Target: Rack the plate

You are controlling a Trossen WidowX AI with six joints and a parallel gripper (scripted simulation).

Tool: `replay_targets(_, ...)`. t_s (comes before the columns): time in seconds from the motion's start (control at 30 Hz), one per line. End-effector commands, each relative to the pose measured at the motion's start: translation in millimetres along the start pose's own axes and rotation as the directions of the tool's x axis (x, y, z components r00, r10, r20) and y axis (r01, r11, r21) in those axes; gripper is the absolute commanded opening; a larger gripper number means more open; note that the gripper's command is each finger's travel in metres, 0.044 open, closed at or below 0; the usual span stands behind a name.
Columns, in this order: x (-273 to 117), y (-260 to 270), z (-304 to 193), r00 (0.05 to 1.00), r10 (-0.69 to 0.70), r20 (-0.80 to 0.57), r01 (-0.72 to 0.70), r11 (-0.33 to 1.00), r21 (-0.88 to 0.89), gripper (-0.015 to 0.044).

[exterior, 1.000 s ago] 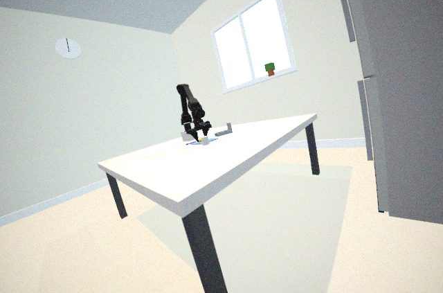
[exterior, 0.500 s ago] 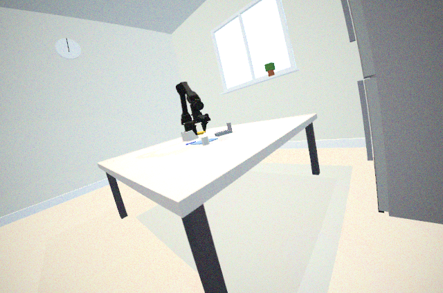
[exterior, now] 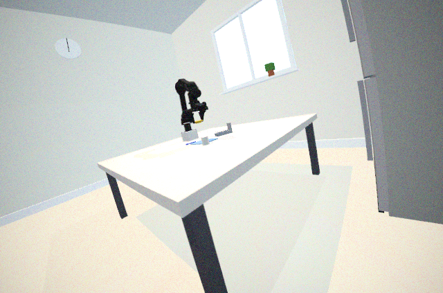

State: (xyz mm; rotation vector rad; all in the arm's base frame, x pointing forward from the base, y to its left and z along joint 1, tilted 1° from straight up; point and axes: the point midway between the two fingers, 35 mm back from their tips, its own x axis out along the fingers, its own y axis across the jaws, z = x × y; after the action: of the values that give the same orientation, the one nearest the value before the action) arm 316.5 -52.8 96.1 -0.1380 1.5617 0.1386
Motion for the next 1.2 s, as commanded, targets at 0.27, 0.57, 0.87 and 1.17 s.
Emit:
replay_targets(0.27, -41, 0, 0, 1.0, -0.005, 0.008, 0.005, 1.0, -0.002, 0.0)
replay_targets(0.57, -42, 82, -17, 1.0, 0.003, 0.007, -0.005, 0.967, 0.255, 0.0)
replay_targets(0.87, -40, 132, -42, 1.0, 0.009, 0.004, -0.01, 0.901, 0.433, 0.0)
replay_targets(1.17, -25, 136, -27, 0.997, 0.066, 0.043, -0.078, 0.907, 0.414, 0.0)
